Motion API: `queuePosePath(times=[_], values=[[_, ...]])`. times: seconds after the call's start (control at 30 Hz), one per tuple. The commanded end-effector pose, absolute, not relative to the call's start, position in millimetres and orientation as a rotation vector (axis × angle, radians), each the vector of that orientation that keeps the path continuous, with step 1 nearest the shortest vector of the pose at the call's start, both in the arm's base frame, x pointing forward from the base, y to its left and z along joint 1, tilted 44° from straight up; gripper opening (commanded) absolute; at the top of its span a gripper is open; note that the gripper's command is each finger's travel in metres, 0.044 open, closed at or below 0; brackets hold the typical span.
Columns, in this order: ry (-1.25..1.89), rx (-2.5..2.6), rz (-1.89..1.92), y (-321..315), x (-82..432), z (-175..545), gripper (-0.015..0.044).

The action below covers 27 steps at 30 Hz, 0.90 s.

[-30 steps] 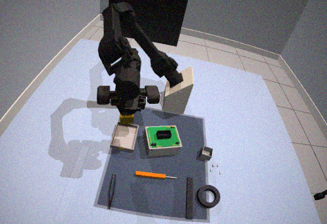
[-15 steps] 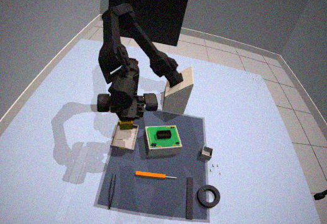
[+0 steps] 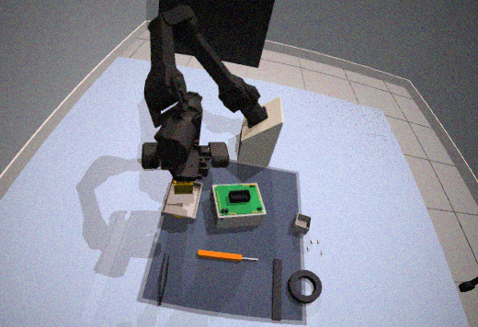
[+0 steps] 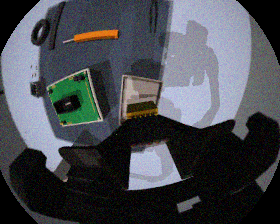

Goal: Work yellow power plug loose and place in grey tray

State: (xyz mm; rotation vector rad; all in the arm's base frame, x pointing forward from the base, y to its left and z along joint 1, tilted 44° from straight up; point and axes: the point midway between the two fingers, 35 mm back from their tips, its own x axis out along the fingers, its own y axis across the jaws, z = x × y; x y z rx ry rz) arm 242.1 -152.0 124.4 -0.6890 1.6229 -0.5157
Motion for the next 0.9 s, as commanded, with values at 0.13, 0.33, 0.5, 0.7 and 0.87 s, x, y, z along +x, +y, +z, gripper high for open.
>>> queuePosePath(times=[0.13, 0.33, 0.5, 0.7, 0.87], values=[[1.632, -0.694, -0.512, -162, 240, 113, 0.0000], [1.631, -0.694, -0.513, -169, 239, 106, 0.0000], [1.631, -0.695, -0.513, -175, 238, 100, 0.0000], [1.631, -0.697, -0.515, -181, 236, 94, 0.0000], [1.631, -0.698, -0.516, -186, 235, 89, 0.0000]])
